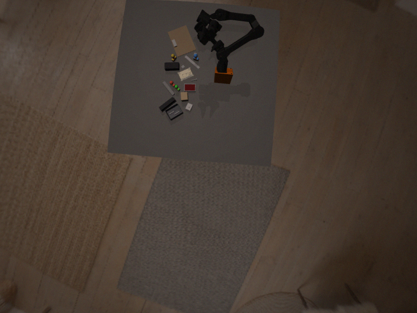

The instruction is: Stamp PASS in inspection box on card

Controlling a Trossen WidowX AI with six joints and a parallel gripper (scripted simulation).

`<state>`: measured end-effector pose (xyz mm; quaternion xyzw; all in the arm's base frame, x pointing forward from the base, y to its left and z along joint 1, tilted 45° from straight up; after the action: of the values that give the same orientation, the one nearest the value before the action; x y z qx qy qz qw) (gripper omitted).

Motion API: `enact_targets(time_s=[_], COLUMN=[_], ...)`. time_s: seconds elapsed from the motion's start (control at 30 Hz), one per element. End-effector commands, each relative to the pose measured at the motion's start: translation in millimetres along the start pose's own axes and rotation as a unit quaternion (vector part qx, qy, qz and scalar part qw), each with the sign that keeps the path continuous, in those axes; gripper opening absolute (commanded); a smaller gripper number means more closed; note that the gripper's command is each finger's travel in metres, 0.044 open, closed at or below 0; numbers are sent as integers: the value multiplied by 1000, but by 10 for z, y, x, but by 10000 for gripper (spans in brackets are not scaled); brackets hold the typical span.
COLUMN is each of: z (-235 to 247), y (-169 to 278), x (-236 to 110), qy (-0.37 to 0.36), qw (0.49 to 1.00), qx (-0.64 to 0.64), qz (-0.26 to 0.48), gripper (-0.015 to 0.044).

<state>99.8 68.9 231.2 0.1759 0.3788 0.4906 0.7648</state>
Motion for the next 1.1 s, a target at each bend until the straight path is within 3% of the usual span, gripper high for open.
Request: enact_targets(time_s=[0.0, 0.2, 0.43, 0.63, 0.83, 1.07], z=[9, 286, 513, 613, 611, 446], y=[-9, -344, -864, -1377, -1909, -2515], x=[2, 102, 338, 614, 933, 1350], qy=[3, 94, 235, 373, 507, 651], qw=[1000, 992, 953, 888, 797, 656], qx=[0, -8, -65, -117, -163, -227], qz=[-3, -90, -181, -242, -284, -307], gripper=[374, 216, 214, 214, 214, 214])
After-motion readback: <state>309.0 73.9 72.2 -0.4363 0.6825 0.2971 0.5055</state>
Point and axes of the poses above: the point midway between the two fingers, 35 mm back from their tips, its own x axis out along the fingers, its own z axis across the jaws, y = z × x, the point moved 7 cm from there along -x, back along the fingers
